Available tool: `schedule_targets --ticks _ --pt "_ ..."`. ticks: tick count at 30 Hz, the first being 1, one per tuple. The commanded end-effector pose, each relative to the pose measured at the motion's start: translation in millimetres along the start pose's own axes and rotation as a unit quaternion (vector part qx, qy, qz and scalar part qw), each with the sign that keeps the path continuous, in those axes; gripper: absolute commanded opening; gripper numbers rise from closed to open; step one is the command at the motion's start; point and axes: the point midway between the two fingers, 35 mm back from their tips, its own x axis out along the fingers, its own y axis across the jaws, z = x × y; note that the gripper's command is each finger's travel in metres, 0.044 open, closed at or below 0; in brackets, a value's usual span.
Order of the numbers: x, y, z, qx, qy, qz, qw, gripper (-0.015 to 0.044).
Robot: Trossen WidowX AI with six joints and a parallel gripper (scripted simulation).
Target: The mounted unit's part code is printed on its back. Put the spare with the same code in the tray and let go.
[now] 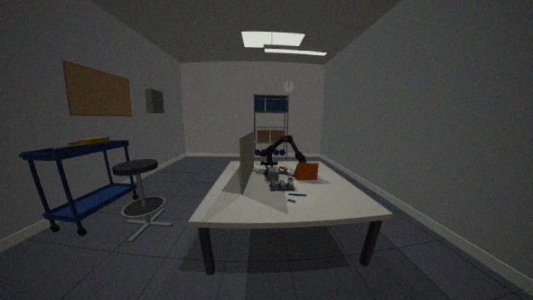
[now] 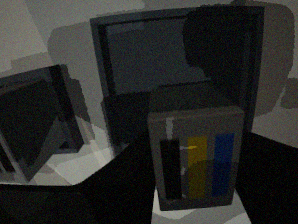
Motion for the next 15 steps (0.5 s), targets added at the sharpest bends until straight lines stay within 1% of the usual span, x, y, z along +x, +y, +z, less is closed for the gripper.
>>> schedule_targets --ticks 1,8,10,14,15 --pt "-1 -1 0 0.000 0.000 -0.001 1.000 0.0262" --pt "-1 -1 0 0.000 0.000 -0.001 1.000 0.0440" --pt "-12 -2 1 0.000 -0.002 -0.001 1.000 0.0440" --pt "-82 -3 4 -0.004 -0.006 -0.001 1.000 0.0440" --pt "-92 -2 3 -0.004 -0.005 -0.002 1.000 0.0440"
